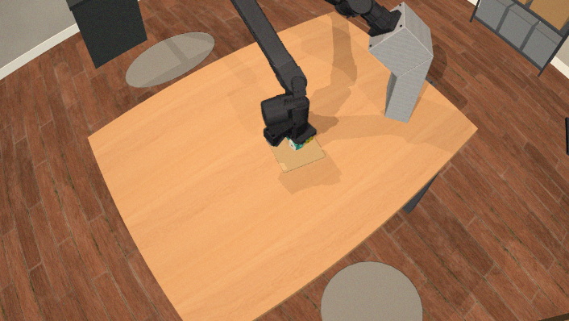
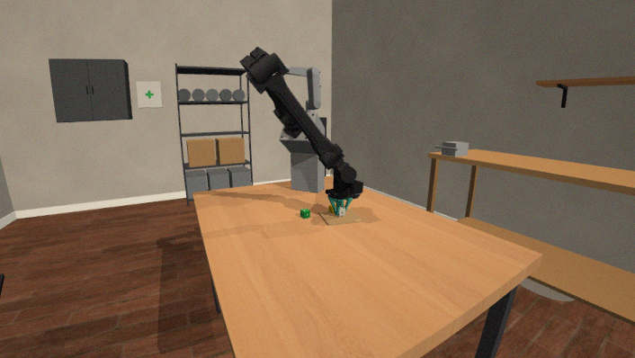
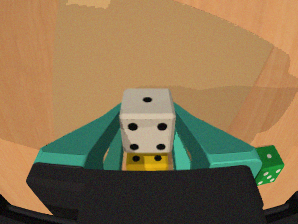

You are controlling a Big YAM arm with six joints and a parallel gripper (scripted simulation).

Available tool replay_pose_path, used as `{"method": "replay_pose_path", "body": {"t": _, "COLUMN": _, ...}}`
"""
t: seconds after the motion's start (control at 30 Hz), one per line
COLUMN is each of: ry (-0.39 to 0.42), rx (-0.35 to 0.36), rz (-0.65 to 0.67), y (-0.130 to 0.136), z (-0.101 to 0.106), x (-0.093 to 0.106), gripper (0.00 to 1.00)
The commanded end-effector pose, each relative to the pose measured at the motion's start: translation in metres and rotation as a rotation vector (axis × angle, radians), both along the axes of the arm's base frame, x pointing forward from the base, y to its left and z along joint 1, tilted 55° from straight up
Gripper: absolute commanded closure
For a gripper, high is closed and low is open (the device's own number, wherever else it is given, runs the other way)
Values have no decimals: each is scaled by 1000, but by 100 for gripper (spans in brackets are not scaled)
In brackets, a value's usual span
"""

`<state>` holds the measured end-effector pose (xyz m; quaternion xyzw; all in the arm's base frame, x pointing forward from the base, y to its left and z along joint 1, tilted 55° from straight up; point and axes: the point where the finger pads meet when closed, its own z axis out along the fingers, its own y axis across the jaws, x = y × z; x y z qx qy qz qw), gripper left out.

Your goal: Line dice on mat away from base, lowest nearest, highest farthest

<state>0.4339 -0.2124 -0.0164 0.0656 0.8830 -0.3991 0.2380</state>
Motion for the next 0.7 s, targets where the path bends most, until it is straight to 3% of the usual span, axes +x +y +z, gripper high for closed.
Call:
{"method": "replay_pose_path", "body": {"t": 0.0, "ry": -2, "rx": -4, "rz": 17, "y": 4, "z": 4, "x": 4, "gripper": 74}}
{"method": "replay_pose_path", "body": {"t": 0.67, "ry": -1, "rx": -4, "rz": 4, "y": -3, "z": -2, "x": 3, "gripper": 74}}
